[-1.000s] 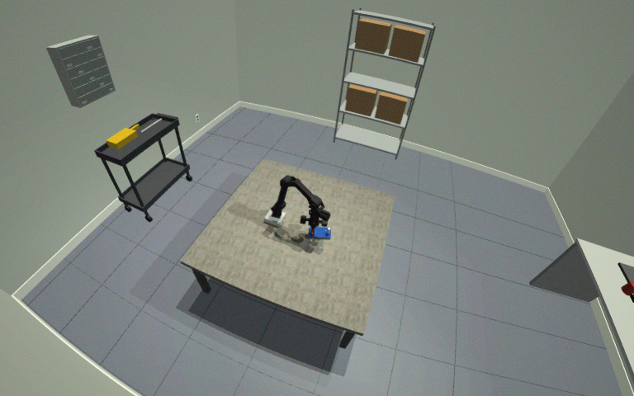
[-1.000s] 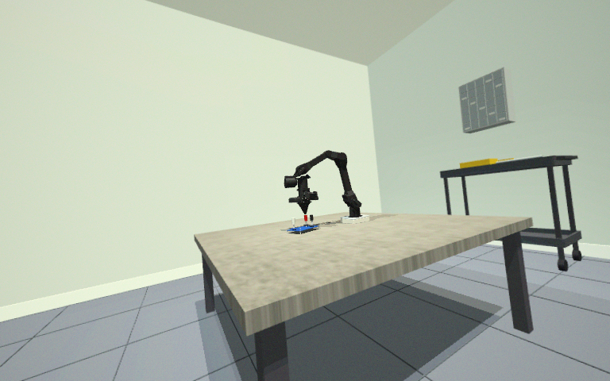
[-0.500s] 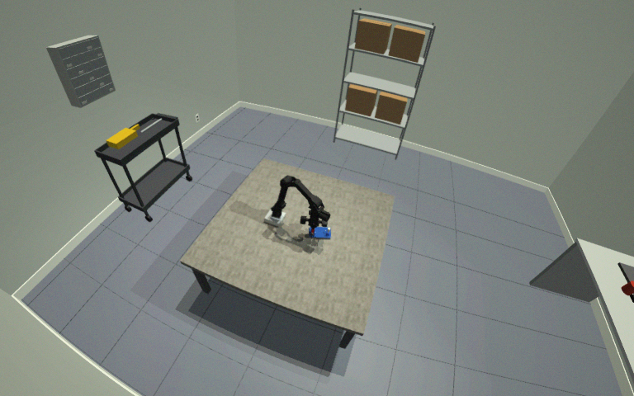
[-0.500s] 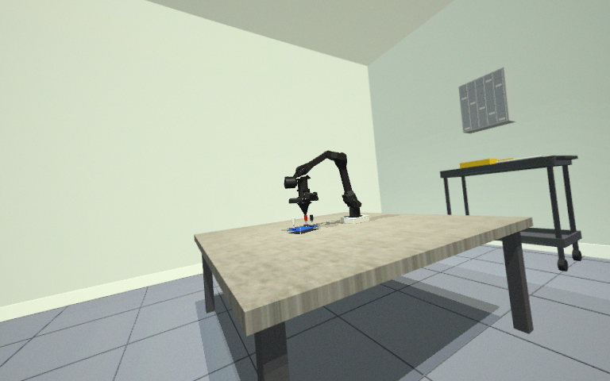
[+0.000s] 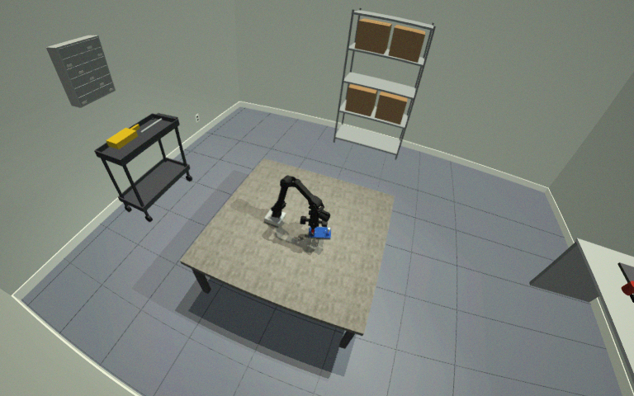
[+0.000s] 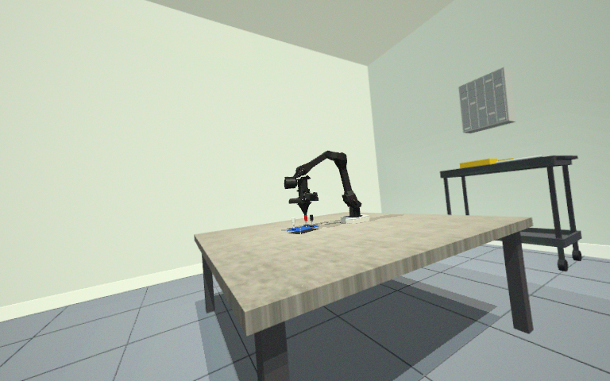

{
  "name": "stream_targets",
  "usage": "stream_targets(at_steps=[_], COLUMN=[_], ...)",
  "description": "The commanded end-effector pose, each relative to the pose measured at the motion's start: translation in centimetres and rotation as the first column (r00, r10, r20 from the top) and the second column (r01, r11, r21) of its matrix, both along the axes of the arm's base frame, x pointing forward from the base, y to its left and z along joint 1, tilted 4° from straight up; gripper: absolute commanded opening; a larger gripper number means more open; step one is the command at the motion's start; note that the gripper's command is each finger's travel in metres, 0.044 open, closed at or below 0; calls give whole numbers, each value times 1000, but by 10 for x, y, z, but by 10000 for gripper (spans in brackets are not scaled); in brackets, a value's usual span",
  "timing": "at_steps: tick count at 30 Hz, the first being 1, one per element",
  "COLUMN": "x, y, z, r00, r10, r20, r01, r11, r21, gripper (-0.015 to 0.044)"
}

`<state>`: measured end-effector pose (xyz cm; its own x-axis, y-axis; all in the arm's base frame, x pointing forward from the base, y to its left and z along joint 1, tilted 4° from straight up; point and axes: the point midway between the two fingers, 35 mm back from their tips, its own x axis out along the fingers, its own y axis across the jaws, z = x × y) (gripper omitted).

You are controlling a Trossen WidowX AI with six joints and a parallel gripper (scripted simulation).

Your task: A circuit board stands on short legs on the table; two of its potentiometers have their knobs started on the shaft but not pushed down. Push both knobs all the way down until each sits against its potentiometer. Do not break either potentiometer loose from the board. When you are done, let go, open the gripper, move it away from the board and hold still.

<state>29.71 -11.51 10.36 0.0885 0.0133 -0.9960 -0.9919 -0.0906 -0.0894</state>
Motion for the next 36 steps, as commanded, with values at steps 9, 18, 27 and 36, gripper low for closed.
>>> stream_targets(at_steps=[9,18,27,36], x=[1,1,1,1], y=[1,1,1,1], z=[-2,-4,-9,-9], r00=[1000,1000,1000,1000], r10=[-4,-4,-4,-4], r20=[2,2,2,2], r01=[4,4,4,4], r11=[1000,1000,1000,1000], r21=[5,5,5,5], gripper=[0,0,0,0])
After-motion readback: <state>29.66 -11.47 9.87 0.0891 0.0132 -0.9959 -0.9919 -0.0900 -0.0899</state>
